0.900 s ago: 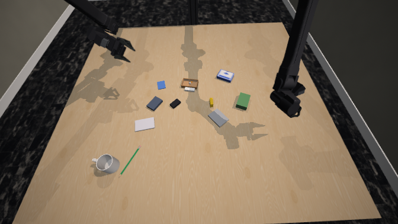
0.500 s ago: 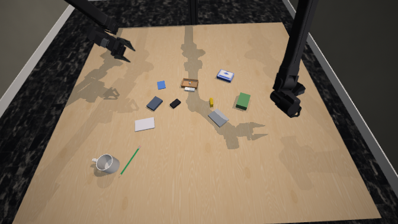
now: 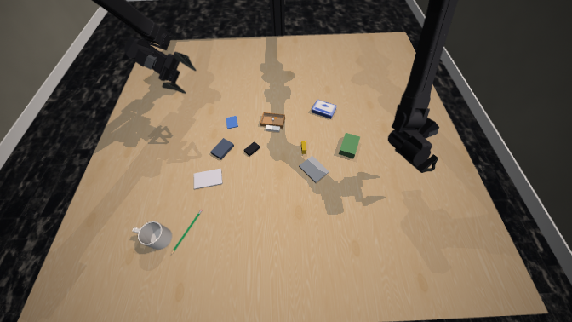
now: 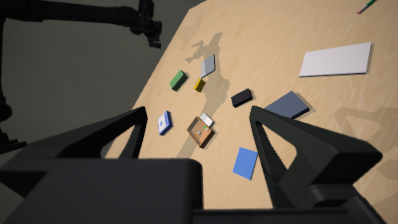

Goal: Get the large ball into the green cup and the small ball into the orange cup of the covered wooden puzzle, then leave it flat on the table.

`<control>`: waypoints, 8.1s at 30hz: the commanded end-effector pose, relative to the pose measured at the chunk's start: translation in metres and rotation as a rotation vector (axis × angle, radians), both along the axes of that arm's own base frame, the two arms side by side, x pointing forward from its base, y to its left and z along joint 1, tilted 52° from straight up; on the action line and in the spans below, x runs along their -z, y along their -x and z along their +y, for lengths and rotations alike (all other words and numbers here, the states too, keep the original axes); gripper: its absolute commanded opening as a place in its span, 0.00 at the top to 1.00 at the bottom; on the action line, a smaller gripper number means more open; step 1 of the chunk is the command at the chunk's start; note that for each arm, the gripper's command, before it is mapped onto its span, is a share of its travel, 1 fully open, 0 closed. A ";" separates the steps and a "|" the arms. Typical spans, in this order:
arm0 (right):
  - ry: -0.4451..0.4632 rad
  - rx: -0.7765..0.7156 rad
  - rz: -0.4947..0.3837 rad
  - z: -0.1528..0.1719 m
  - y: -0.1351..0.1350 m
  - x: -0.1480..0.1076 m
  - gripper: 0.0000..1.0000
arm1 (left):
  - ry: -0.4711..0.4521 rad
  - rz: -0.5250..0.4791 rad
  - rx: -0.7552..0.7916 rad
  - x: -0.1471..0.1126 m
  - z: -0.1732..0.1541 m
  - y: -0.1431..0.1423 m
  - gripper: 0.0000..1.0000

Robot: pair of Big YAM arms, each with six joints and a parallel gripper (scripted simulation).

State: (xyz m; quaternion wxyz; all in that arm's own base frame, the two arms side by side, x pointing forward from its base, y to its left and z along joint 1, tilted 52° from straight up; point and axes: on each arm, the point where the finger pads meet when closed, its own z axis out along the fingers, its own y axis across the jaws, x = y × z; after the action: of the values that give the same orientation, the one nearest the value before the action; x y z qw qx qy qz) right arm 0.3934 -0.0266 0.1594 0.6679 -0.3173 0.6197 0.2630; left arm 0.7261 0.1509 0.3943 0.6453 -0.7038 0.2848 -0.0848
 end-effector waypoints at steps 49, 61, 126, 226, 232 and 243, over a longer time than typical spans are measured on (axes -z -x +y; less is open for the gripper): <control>-0.008 1.885 -0.226 -0.458 0.252 -0.347 0.00 | 0.000 -0.031 0.002 -0.017 -0.001 0.001 0.00; 0.003 2.285 -0.294 -0.437 0.382 -0.425 0.00 | 0.000 -0.030 0.002 -0.017 -0.001 0.001 0.00; 0.013 2.521 -0.340 -0.398 0.451 -0.466 0.00 | 0.110 0.553 0.802 0.442 -0.437 0.104 0.00; 0.013 2.521 -0.340 -0.398 0.451 -0.466 0.00 | 0.090 0.599 0.808 0.512 -0.413 0.088 1.00; 0.013 2.521 -0.340 -0.398 0.451 -0.466 0.00 | 0.090 0.597 0.809 0.513 -0.413 0.086 1.00; 0.013 2.521 -0.340 -0.398 0.451 -0.466 0.00 | 0.086 0.602 0.818 0.515 -0.418 0.089 1.00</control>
State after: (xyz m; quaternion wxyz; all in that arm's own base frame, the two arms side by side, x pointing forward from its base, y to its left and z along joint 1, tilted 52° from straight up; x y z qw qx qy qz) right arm -0.0508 -0.4349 0.5967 0.5228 0.4678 0.4130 -0.5807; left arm 0.6361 -0.2707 -0.1102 0.4188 -0.5582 0.7022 -0.1413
